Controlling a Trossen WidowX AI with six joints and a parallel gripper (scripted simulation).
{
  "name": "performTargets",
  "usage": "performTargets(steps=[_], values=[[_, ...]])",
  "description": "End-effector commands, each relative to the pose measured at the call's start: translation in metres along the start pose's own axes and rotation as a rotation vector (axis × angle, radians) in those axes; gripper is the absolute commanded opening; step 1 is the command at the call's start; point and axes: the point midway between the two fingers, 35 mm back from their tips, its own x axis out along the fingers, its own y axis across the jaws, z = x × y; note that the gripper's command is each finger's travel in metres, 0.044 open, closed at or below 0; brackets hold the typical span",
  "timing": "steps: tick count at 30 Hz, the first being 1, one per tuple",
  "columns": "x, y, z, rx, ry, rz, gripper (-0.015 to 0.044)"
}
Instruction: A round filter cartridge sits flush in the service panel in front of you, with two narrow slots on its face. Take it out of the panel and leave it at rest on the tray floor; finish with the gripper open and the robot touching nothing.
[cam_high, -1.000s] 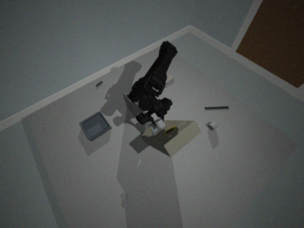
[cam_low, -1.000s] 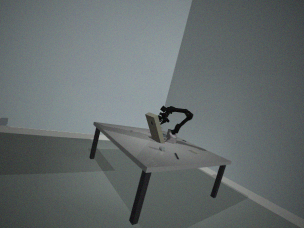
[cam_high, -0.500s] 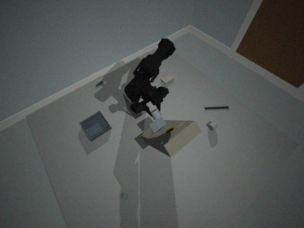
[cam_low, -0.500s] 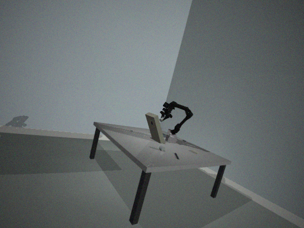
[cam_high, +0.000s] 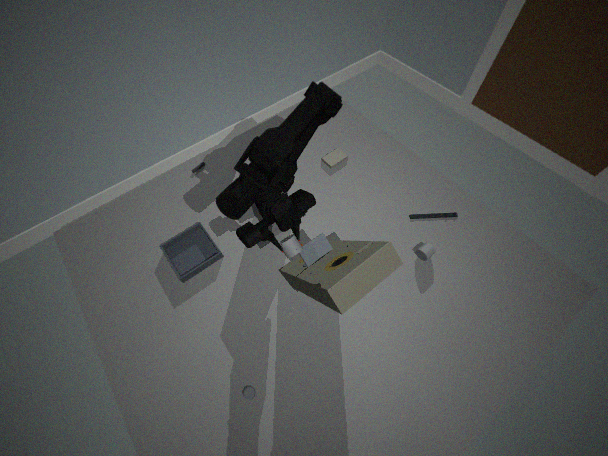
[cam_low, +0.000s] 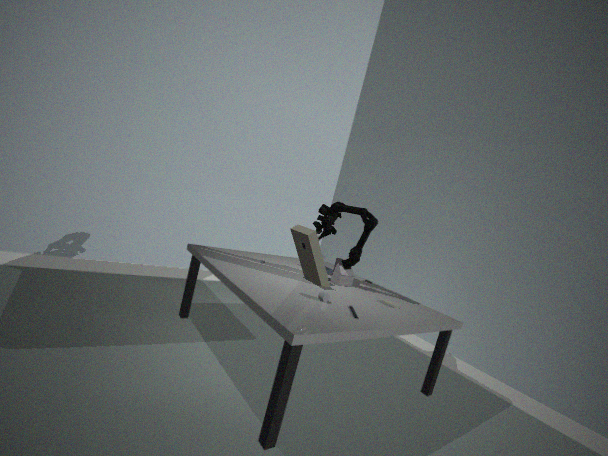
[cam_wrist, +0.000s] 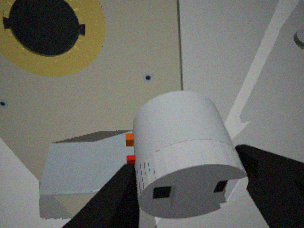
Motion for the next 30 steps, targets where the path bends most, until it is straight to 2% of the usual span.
performTargets(steps=[1,3,15,30], values=[[0.000,-0.016,0.001,-0.012,-0.007,-0.009,0.0000],[0.000,-0.009,-0.003,0.022,0.005,-0.013,0.0000],[-0.023,-0.089,-0.045,0.450,0.052,-0.265,0.0000],[-0.060,-0.170,-0.106,0.973,-0.010,-0.585,0.0000]])
